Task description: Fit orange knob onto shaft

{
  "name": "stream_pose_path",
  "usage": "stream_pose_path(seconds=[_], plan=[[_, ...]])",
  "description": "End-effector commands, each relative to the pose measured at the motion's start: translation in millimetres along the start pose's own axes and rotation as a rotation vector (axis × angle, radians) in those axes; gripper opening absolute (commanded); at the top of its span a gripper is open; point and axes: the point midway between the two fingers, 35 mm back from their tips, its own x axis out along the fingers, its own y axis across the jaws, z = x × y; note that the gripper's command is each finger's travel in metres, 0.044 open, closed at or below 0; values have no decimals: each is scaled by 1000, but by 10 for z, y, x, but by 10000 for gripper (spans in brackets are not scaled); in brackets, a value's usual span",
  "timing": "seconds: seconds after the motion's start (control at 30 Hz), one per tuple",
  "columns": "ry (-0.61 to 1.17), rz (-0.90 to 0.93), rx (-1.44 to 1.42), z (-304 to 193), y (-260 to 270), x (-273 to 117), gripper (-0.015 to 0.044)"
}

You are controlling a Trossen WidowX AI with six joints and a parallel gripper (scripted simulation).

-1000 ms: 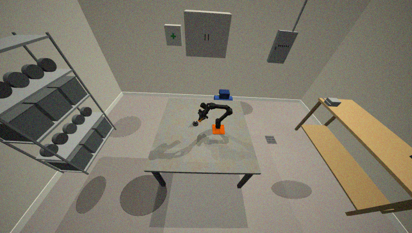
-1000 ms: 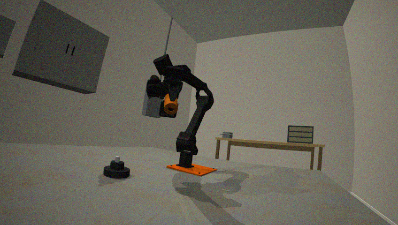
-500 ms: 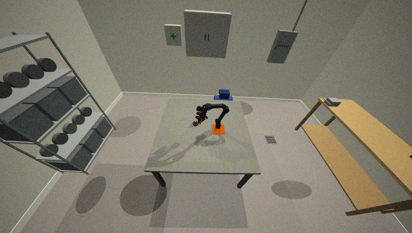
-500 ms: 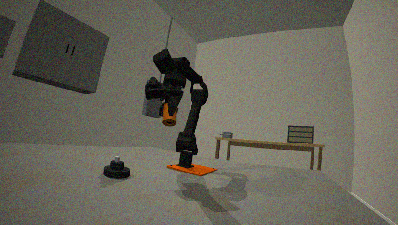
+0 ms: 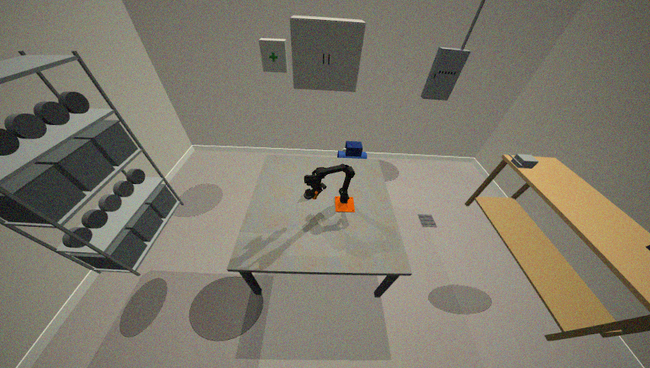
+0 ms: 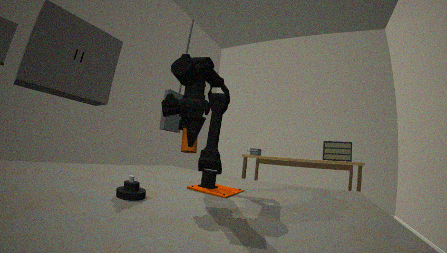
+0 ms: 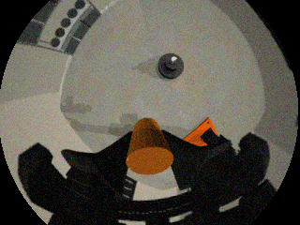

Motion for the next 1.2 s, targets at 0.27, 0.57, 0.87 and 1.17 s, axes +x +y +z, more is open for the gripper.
stream_pose_path(seconds=[0.27, 0.57, 0.87, 1.17], plan=[[-9, -141, 0, 19, 43, 223, 0], [-11, -152, 1, 56, 42, 615, 0], [-13, -165, 3, 78, 10, 1040, 0], [-16, -179, 5, 84, -46, 1475, 0]])
